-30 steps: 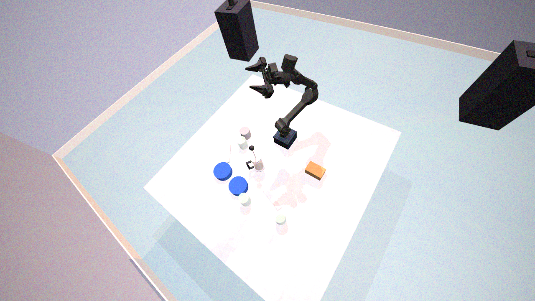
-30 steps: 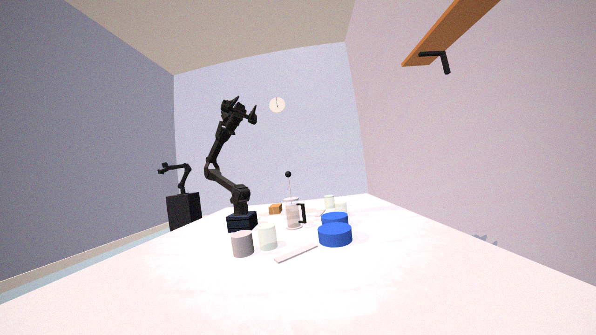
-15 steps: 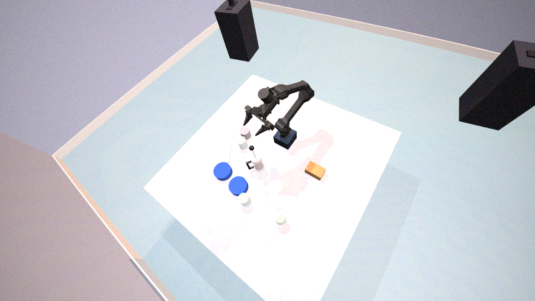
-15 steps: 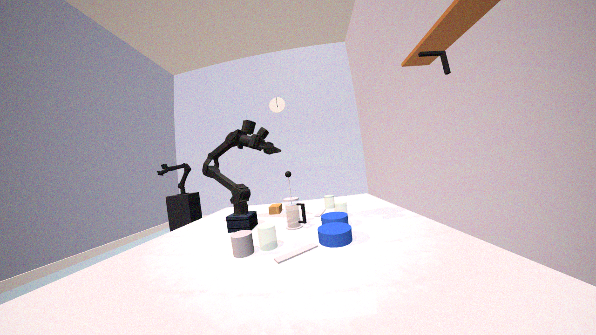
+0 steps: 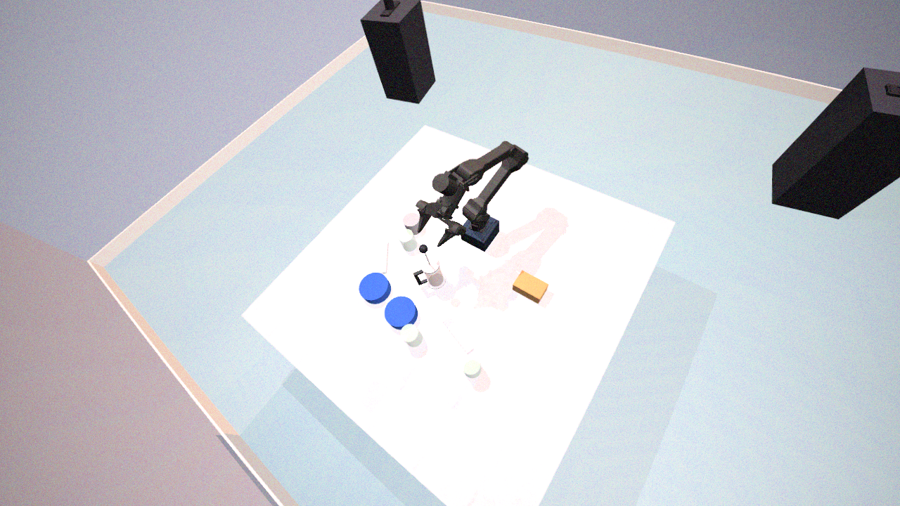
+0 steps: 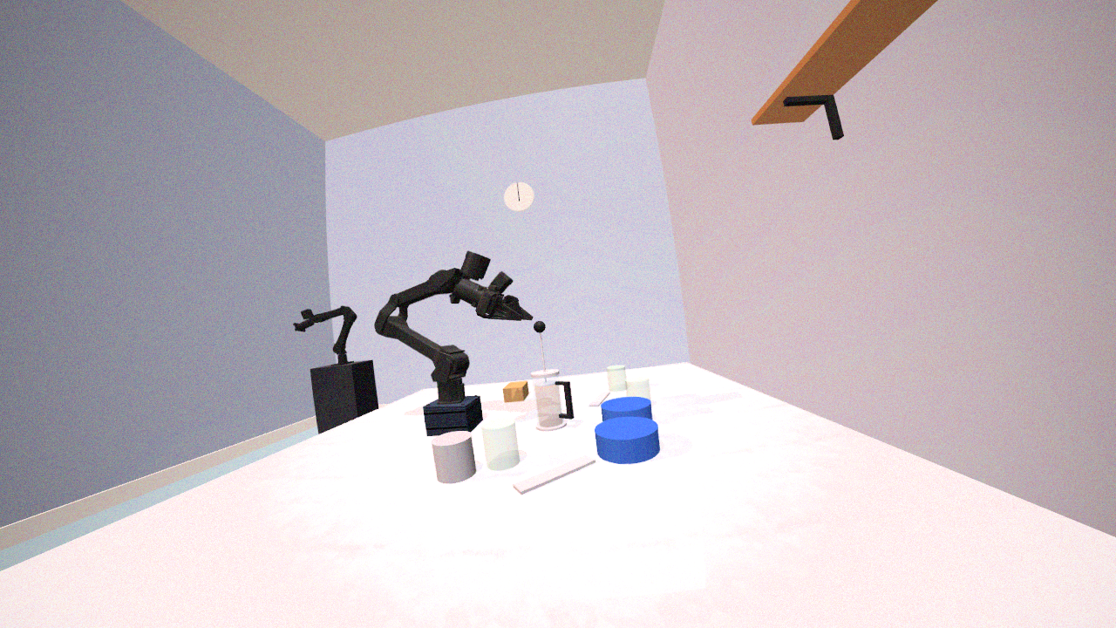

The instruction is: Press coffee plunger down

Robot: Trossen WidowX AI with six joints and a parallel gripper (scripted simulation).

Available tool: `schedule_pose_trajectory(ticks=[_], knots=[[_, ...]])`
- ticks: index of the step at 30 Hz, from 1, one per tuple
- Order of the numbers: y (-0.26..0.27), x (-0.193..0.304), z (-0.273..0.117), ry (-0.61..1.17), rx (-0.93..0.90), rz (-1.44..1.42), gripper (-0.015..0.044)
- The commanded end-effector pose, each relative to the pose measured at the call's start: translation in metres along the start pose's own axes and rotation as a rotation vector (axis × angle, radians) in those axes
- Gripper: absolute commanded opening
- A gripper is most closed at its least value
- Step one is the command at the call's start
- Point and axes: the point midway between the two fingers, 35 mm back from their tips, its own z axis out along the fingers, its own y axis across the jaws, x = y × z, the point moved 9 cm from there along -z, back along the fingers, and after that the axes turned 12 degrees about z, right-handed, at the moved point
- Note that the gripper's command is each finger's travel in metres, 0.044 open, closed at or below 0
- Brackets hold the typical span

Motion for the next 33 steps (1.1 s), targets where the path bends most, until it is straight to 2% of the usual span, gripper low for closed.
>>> schedule_pose_trajectory(ticks=[1,29,33], knots=[[-0.001,0.003,0.003,-0.007,0.002,0.003,0.044],[-0.001,0.003,0.043,-0.011,0.002,0.004,0.044],[-0.001,0.003,0.043,-0.011,0.002,0.004,0.0335]])
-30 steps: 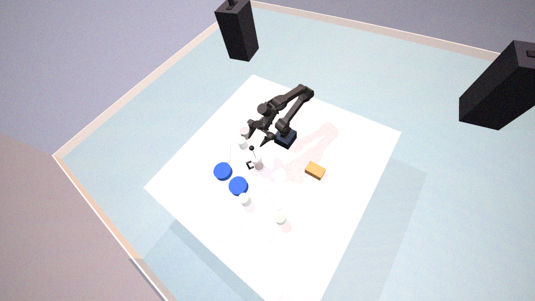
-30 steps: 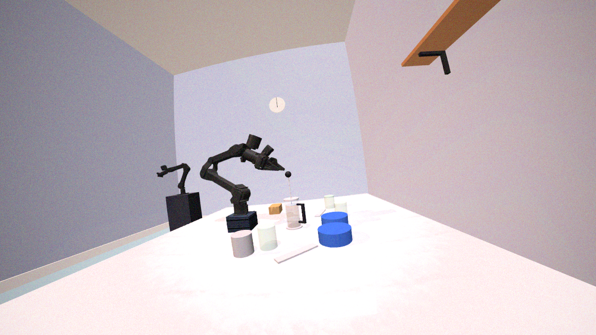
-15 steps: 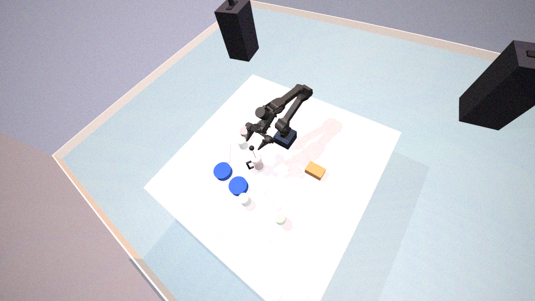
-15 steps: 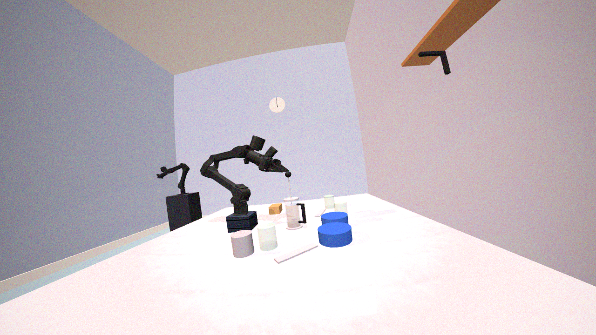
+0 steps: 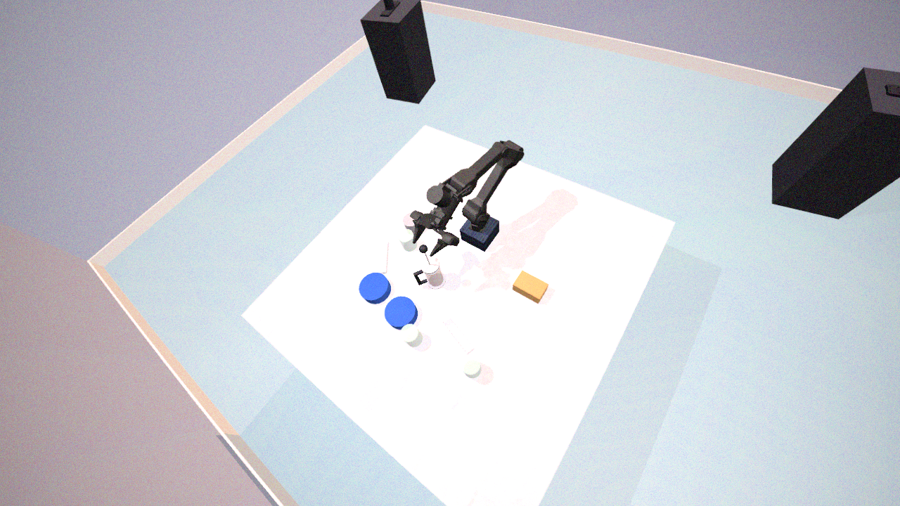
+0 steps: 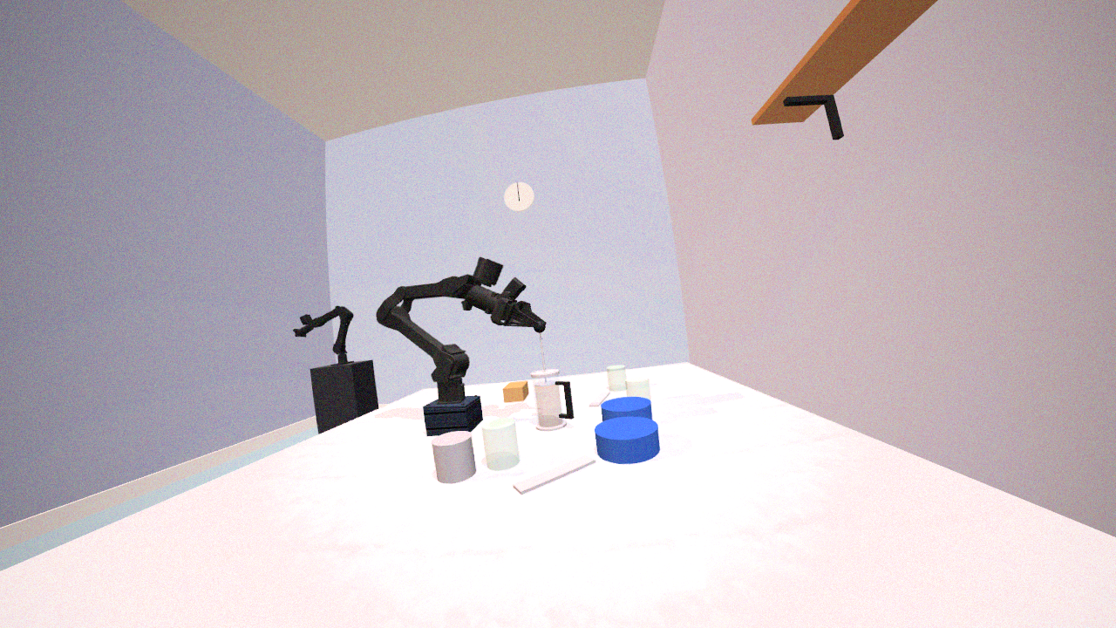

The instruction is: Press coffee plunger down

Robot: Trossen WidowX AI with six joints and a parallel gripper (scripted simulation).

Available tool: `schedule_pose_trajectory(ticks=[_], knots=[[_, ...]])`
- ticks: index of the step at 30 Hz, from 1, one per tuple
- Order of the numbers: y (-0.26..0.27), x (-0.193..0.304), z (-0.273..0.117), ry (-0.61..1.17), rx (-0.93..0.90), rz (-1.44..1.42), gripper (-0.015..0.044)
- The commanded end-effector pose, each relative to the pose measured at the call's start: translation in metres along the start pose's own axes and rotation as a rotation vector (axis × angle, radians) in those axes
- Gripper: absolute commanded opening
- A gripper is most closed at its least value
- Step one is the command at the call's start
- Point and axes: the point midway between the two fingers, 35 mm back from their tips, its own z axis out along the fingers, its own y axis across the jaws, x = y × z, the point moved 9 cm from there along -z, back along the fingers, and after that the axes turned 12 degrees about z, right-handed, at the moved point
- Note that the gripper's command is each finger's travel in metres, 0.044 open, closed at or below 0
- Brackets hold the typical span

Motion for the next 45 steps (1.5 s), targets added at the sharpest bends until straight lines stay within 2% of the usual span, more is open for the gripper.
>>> schedule_pose_trajectory(ticks=[1,8,9,45], knots=[[-0.001,0.002,0.002,0.004,0.006,0.004,0.0309],[-0.001,0.002,0.002,0.004,0.006,0.004,0.0125],[-0.001,0.002,0.002,0.004,0.006,0.004,0.0121],[-0.008,0.033,0.028,0.003,0.006,0.005,0.0121]])
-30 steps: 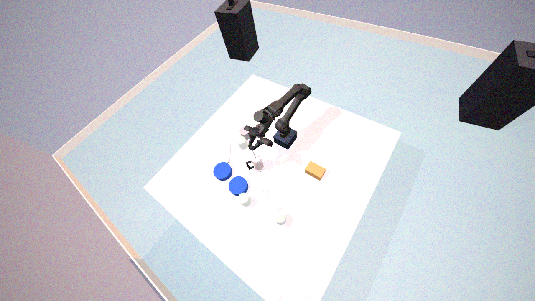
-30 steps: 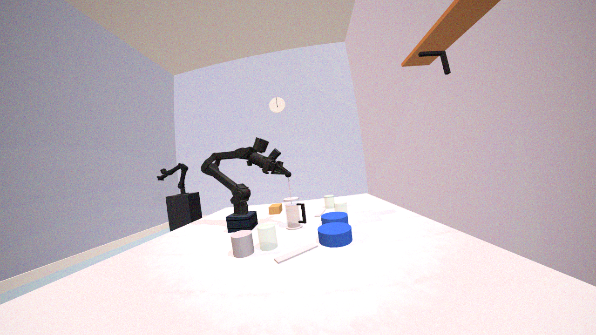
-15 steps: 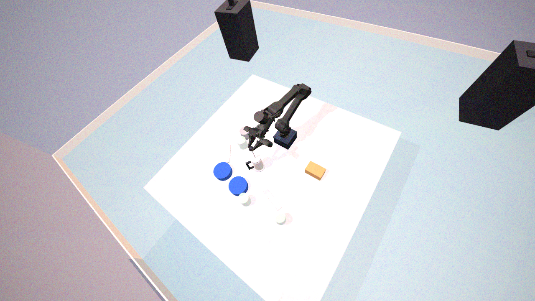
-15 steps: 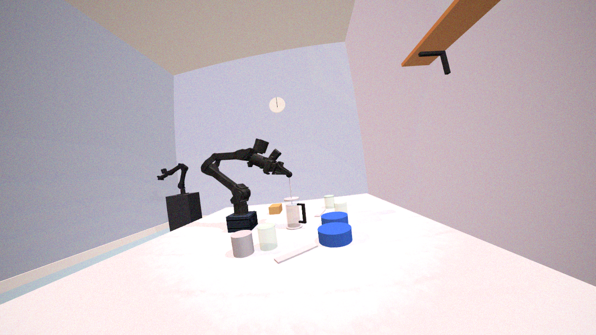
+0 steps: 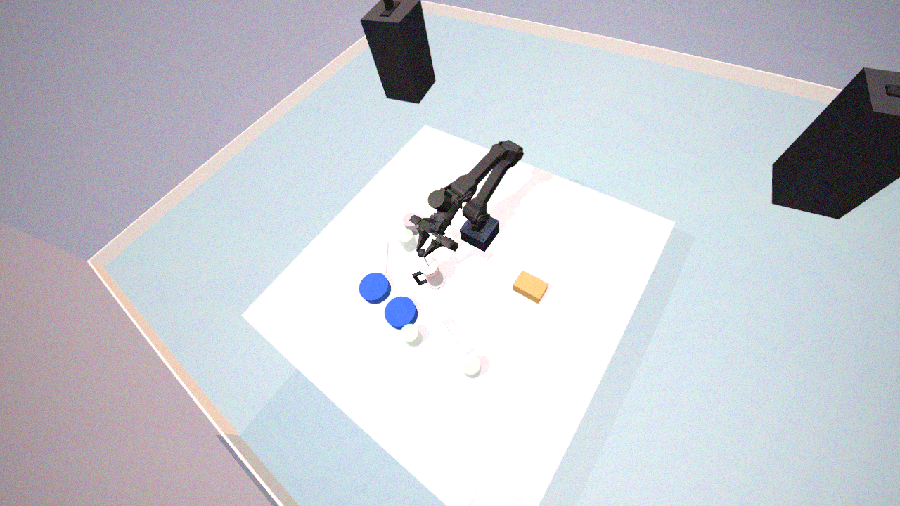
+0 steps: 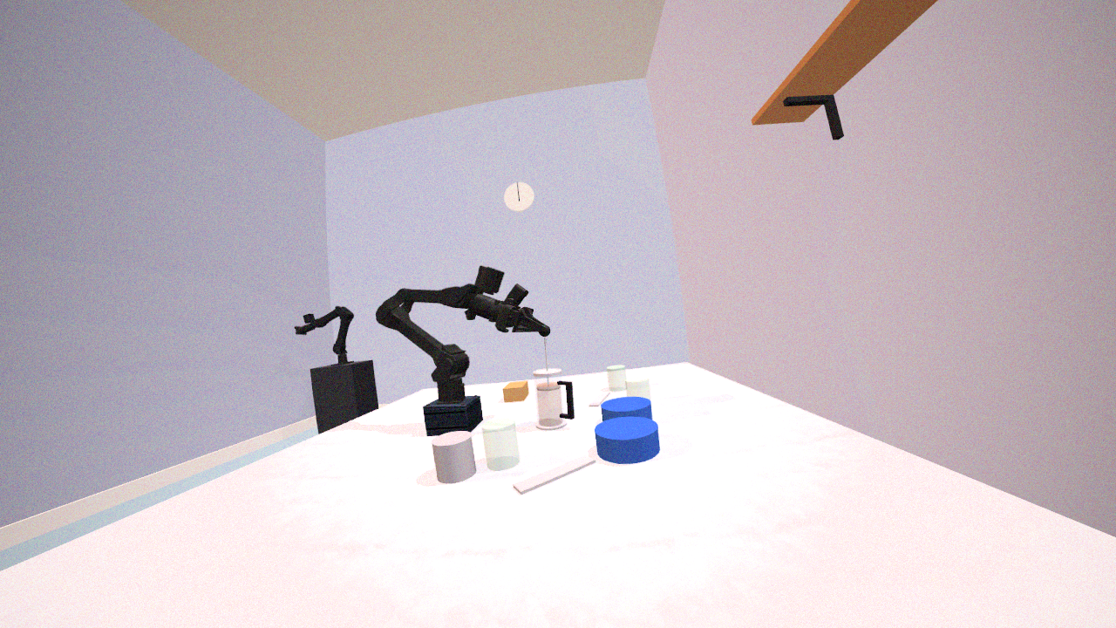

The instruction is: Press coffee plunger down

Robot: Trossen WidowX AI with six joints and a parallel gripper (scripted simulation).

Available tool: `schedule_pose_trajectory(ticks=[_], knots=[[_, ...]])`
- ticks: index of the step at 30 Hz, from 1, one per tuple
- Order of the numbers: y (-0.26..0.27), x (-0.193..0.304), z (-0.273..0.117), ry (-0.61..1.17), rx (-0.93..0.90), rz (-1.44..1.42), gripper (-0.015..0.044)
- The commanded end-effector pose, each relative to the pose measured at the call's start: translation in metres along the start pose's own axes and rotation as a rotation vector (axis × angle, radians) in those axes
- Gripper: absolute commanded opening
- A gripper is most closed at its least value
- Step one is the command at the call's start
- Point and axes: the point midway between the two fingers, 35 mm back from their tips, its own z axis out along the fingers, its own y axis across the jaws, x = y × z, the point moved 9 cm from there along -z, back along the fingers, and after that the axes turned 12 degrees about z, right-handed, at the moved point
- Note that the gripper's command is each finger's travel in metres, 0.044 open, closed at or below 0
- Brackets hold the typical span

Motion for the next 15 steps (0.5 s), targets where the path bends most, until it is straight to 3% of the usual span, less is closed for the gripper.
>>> schedule_pose_trajectory(ticks=[1,15], knots=[[-0.004,0.019,0.009,0.059,0.015,0.007,0.0121],[-0.008,0.038,0.023,0.058,0.015,0.007,0.0121]])
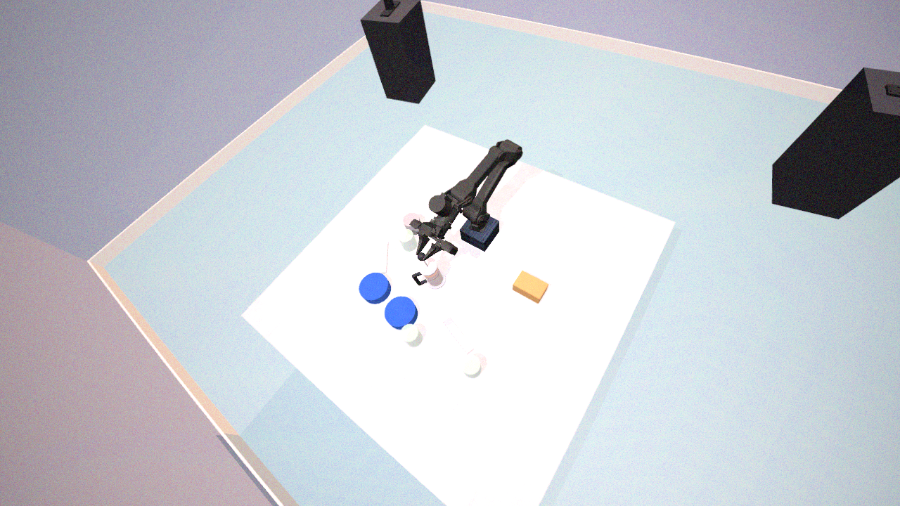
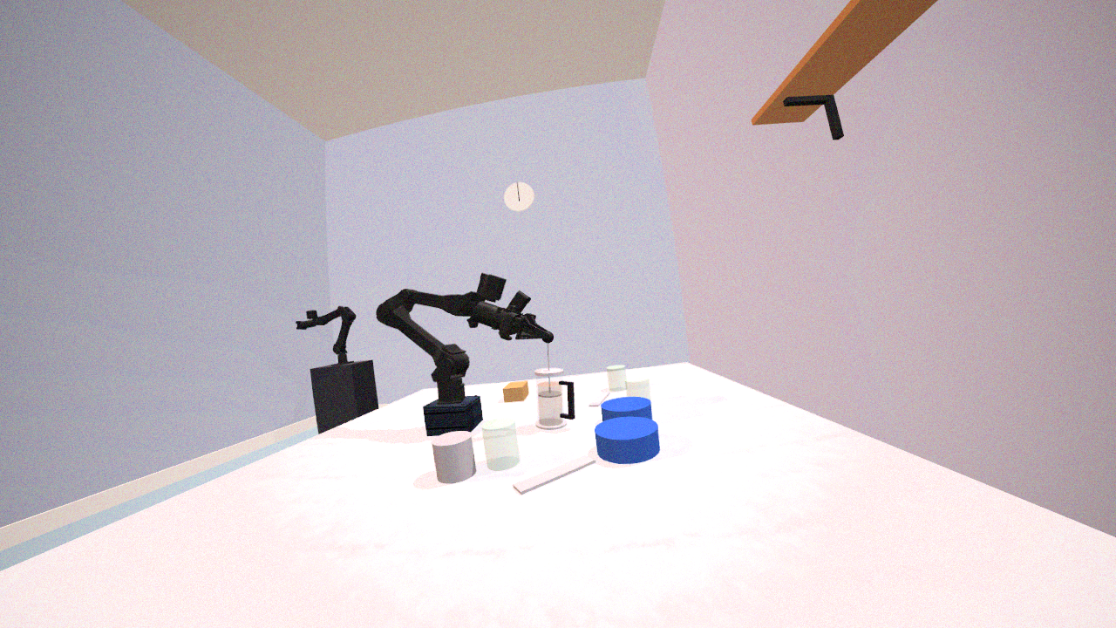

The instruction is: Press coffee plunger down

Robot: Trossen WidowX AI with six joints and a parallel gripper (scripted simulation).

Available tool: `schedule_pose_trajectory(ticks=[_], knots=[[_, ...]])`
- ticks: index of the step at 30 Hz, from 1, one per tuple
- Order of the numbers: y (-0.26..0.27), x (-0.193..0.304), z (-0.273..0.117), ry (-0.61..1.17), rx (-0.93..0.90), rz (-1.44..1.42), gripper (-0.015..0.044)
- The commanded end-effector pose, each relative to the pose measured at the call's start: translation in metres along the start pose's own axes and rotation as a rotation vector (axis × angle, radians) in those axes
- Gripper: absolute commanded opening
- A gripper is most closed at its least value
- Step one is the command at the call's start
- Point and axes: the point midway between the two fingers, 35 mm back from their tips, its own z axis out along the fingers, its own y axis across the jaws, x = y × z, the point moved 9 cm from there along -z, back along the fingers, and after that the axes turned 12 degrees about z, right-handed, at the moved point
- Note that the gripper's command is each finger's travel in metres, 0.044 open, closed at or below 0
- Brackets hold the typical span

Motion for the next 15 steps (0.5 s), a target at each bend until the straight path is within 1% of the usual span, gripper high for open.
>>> schedule_pose_trajectory(ticks=[1,15], knots=[[-0.005,0.024,0.01,0.079,0.02,0.008,0.0121],[-0.008,0.04,0.025,0.078,0.019,0.008,0.0121]])
